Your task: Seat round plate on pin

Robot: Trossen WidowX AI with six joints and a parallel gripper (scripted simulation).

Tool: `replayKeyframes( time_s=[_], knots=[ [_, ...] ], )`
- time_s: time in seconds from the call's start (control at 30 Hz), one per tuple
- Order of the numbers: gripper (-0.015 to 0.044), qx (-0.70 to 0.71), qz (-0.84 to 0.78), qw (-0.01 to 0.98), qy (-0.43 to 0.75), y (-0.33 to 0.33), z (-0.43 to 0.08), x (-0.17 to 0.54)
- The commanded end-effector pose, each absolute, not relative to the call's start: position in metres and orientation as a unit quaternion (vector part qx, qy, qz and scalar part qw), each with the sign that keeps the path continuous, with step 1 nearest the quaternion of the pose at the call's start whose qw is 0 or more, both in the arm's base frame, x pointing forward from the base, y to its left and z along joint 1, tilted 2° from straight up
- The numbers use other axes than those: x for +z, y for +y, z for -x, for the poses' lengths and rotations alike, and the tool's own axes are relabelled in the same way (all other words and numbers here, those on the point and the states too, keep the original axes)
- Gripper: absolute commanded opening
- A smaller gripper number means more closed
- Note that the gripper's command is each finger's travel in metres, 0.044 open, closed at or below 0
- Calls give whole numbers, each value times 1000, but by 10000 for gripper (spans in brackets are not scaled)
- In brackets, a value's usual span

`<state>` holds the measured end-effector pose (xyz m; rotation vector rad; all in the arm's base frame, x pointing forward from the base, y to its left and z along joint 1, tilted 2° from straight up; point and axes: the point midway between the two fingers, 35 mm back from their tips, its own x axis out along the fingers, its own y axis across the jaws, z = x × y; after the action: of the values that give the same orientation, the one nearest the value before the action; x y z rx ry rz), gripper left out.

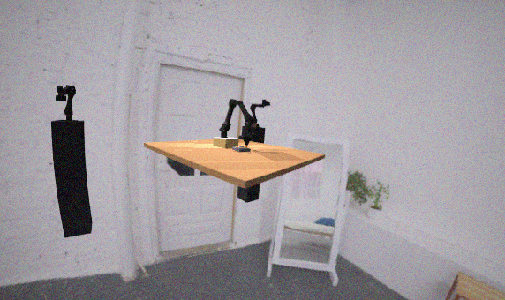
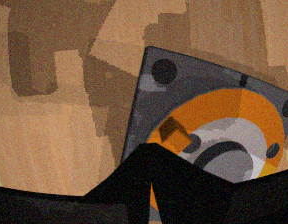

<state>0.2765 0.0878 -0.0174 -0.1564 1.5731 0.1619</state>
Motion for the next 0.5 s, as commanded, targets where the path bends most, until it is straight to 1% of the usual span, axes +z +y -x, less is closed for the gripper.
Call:
replayKeyframes(
  time_s=[0.0,0.47],
  knots=[
    [0,72,71,703,704,85,-284,-16],
    [0,71,72,703,704,74,-301,-13]
  ],
)
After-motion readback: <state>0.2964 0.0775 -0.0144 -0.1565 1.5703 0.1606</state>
